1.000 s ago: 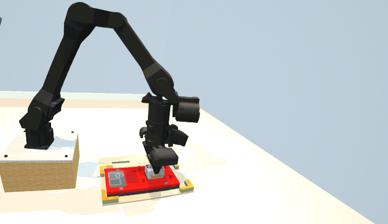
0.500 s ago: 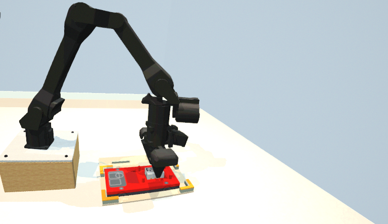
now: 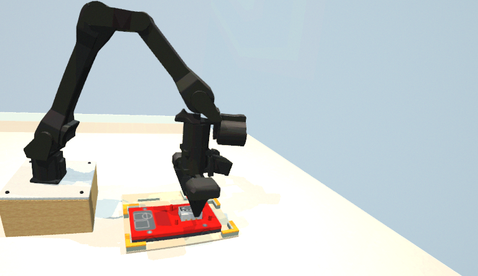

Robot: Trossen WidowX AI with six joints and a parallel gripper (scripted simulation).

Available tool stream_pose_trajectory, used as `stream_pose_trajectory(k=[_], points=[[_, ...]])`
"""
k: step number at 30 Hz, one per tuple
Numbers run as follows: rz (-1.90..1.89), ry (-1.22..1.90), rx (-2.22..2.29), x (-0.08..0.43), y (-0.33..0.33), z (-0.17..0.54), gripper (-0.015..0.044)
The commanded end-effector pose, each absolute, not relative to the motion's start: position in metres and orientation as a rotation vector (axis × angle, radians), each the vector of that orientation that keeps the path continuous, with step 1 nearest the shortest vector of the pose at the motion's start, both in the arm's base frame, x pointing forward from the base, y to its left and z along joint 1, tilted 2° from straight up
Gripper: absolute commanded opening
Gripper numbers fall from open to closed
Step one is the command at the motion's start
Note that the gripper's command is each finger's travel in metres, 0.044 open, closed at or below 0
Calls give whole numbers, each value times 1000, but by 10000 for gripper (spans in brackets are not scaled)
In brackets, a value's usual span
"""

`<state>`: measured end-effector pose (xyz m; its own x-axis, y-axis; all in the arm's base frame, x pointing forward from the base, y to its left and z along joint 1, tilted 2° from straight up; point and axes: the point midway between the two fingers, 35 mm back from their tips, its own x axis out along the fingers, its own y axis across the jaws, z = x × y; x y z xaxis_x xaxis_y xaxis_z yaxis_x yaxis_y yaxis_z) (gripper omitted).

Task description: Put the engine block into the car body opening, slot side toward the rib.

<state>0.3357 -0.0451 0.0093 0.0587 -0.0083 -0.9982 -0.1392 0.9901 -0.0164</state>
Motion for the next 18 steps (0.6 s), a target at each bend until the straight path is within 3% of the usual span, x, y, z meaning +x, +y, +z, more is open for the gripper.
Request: stream_pose_trajectory(k=[1, 16, 18], points=[[98, 1514, -123, 335, -45, 12, 414], [98, 1514, -123, 335, -45, 12, 20], [98, 1514, -123, 335, -45, 12, 0]])
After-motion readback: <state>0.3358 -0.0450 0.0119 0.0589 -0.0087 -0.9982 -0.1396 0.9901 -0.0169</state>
